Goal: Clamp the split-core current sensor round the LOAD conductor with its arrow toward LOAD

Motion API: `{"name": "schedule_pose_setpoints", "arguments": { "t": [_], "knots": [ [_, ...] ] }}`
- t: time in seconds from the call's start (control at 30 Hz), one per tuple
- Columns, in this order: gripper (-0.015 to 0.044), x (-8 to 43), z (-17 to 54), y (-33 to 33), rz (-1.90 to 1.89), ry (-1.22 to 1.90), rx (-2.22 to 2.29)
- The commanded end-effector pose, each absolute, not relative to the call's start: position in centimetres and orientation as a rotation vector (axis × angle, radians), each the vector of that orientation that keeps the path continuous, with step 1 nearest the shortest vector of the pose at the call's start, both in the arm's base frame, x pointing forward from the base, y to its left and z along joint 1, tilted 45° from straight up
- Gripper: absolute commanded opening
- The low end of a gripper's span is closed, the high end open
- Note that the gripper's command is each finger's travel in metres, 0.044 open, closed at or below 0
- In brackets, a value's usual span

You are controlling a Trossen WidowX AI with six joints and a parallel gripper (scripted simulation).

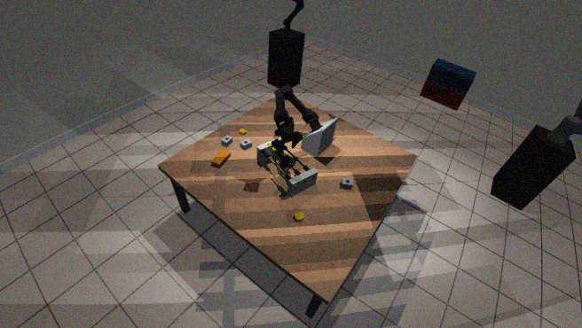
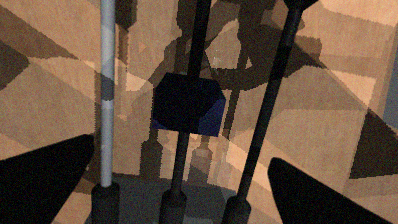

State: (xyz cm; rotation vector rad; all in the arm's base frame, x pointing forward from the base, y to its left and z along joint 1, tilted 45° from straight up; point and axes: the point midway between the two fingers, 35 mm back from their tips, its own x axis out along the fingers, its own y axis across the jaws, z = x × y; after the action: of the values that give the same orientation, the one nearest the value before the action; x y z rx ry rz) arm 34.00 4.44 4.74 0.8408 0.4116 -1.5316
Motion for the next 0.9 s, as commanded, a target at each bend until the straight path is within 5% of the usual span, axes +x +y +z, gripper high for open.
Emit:
{"name": "schedule_pose_setpoints", "arguments": {
  "t": [0.0,0.57,0.87],
  "knots": [
    [0.0440,34.0,4.8,4.5,-1.535,0.412,0.847],
    [0.0440,33.9,4.8,4.4,-1.528,0.424,0.836],
    [0.0440,30.6,8.2,0.9,-1.170,0.960,0.597]
  ]
}}
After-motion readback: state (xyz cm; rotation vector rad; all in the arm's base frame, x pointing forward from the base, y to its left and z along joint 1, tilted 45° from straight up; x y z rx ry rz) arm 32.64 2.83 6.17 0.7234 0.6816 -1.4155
